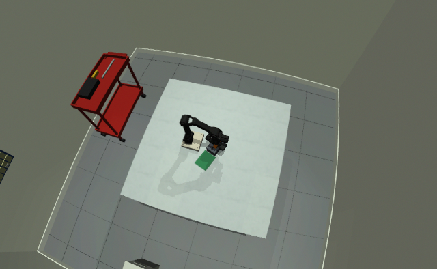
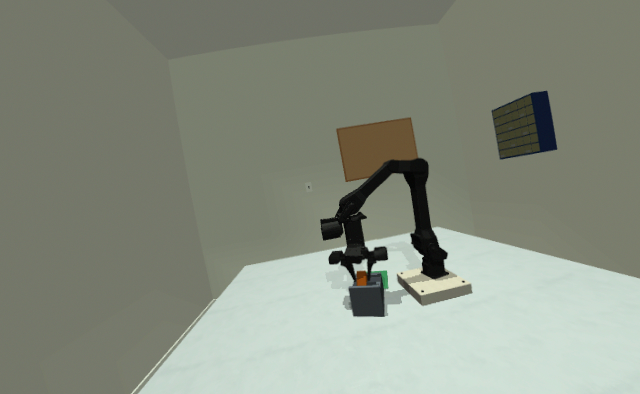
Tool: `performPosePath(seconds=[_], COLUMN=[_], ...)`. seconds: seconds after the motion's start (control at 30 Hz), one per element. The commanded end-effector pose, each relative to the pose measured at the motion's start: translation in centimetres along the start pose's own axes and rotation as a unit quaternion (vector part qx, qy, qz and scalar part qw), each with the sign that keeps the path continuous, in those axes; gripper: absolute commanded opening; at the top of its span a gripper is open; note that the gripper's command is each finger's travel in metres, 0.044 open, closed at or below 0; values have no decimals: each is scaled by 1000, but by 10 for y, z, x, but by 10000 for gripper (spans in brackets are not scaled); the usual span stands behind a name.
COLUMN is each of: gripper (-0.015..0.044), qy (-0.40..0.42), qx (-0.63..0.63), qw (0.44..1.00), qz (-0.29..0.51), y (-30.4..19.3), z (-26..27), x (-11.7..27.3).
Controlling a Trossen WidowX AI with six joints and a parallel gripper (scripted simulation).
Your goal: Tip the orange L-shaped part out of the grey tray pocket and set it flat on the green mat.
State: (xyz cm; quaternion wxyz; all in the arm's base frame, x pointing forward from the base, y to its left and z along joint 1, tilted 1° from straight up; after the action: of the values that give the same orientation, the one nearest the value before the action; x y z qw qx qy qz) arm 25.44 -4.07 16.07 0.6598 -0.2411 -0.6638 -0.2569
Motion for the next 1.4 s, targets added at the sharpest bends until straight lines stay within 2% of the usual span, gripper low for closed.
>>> performPosePath(seconds=[0.0, 0.3, 0.4, 1.37], gripper=[122, 62, 0, 0], qy=[0, 0, 0, 0], qx=[0, 0, 0, 1], qw=[1000, 1000, 1000, 1000], qz=[0, 0, 0, 2], y=[0, 0, 0, 0], z=[0, 0, 0, 0], x=[1, 1, 1, 35])
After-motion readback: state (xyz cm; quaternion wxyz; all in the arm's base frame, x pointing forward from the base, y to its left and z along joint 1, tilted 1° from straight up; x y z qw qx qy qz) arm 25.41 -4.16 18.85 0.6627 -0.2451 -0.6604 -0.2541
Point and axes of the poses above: the point midway between the two fingers, 35 mm back from their tips, its own x axis back along the fingers, its own z axis across the jaws, y = z × x, the point moved 9 cm from there along x, back along the fingers, and after that the axes turned 11 degrees about -x, right-handed, at the moved point
